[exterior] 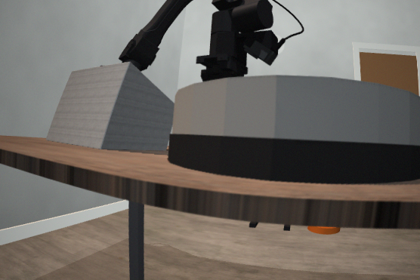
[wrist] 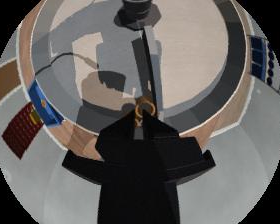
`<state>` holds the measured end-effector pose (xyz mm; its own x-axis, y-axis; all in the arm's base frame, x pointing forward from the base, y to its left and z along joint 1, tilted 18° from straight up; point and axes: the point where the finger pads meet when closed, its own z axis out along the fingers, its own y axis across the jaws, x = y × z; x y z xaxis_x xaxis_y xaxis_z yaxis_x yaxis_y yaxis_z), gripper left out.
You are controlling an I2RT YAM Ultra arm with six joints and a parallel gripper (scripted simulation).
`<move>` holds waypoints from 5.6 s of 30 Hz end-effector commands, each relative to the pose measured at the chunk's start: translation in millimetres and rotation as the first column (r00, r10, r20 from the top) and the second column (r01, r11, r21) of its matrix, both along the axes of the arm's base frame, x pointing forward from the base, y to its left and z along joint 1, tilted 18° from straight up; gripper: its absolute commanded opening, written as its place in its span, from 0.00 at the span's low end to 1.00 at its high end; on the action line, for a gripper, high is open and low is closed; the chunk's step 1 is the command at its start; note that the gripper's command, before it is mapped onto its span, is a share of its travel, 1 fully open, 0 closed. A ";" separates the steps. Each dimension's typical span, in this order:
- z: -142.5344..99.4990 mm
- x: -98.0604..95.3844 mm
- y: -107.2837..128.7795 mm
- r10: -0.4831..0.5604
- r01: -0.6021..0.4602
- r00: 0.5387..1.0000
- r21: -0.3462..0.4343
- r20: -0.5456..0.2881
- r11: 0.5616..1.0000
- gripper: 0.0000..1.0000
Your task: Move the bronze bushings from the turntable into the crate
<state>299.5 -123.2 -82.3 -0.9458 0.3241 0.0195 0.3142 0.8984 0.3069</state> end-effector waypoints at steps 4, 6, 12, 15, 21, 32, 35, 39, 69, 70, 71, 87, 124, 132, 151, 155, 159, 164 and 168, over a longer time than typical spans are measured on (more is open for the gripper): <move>-5.2 -0.2 3.7 -0.004 0.004 1.000 0.013 -0.006 1.000 0.13; -5.2 -0.2 3.7 -0.004 0.004 1.000 0.013 -0.006 1.000 0.13; -5.4 -0.3 3.9 -0.004 0.004 1.000 0.013 -0.006 1.000 0.13; -9.3 -4.7 9.3 -0.001 0.001 1.000 0.020 -0.016 1.000 0.13; -6.7 4.9 -1.4 -0.018 0.018 1.000 0.002 0.012 1.000 0.13; -6.3 3.9 -1.3 -0.017 0.017 1.000 0.003 0.007 1.000 0.13; -6.3 3.9 -1.3 -0.017 0.017 1.000 0.003 0.007 1.000 0.13; -6.3 3.9 -1.3 -0.017 0.017 1.000 0.003 0.007 1.000 0.13; -4.2 2.9 -3.5 -0.009 0.009 1.000 0.007 0.000 1.000 0.13; -4.2 2.9 -3.5 -0.009 0.009 1.000 0.007 0.000 1.000 0.13; -4.2 2.9 -3.5 -0.009 0.009 1.000 0.007 0.000 1.000 0.13; -4.2 3.3 -3.7 -0.009 0.009 1.000 0.006 0.002 1.000 0.13; -4.6 2.0 -4.8 -0.008 0.008 1.000 0.008 -0.003 1.000 0.13; -4.6 2.0 -4.8 -0.008 0.008 1.000 0.008 -0.003 1.000 0.13; -16.0 -5.0 9.0 -0.002 0.002 1.000 0.017 -0.018 1.000 0.13; -20.3 -5.5 11.8 -0.001 0.001 1.000 0.018 -0.017 1.000 0.13; -22.0 -4.8 9.1 -0.008 0.008 1.000 0.013 -0.013 1.000 0.13; -22.8 -6.3 10.3 -0.006 0.007 1.000 0.015 -0.017 1.000 0.13; -22.6 -7.1 10.8 -0.006 0.006 1.000 0.017 -0.020 1.000 0.13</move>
